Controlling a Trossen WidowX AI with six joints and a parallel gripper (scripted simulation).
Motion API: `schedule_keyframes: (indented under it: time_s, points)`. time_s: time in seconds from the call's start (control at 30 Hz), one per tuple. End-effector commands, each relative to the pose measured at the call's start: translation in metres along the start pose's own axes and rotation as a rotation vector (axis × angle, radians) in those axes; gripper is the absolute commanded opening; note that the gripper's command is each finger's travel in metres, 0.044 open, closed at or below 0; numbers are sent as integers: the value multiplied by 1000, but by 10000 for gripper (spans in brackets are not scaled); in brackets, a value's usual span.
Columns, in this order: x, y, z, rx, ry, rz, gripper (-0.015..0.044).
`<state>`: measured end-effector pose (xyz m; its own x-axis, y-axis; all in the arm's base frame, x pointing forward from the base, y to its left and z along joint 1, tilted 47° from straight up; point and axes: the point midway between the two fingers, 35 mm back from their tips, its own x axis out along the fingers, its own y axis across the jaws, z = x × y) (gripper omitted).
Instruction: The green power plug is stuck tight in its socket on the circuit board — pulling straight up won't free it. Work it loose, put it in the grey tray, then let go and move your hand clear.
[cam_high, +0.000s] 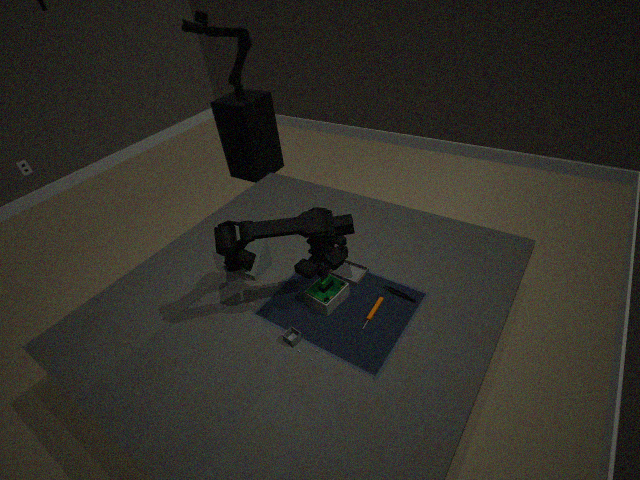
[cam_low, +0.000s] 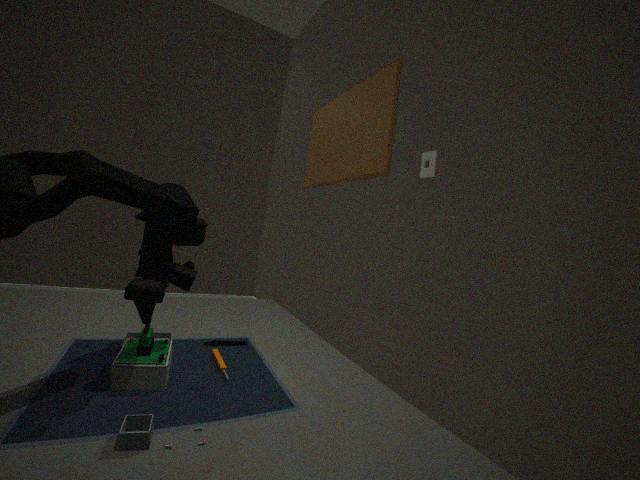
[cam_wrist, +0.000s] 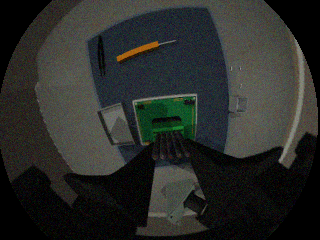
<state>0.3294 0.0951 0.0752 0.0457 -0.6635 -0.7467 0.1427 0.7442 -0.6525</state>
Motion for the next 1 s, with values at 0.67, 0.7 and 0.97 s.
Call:
schedule_keyframes:
  time_s: [0.67,0.7,0.97]
  points:
    - [-27,9,-2,-2,-105,-60,0]
    - [-28,9,-2,0,-71,-64,0]
    - [-35,10,-3,0,-71,-64,0]
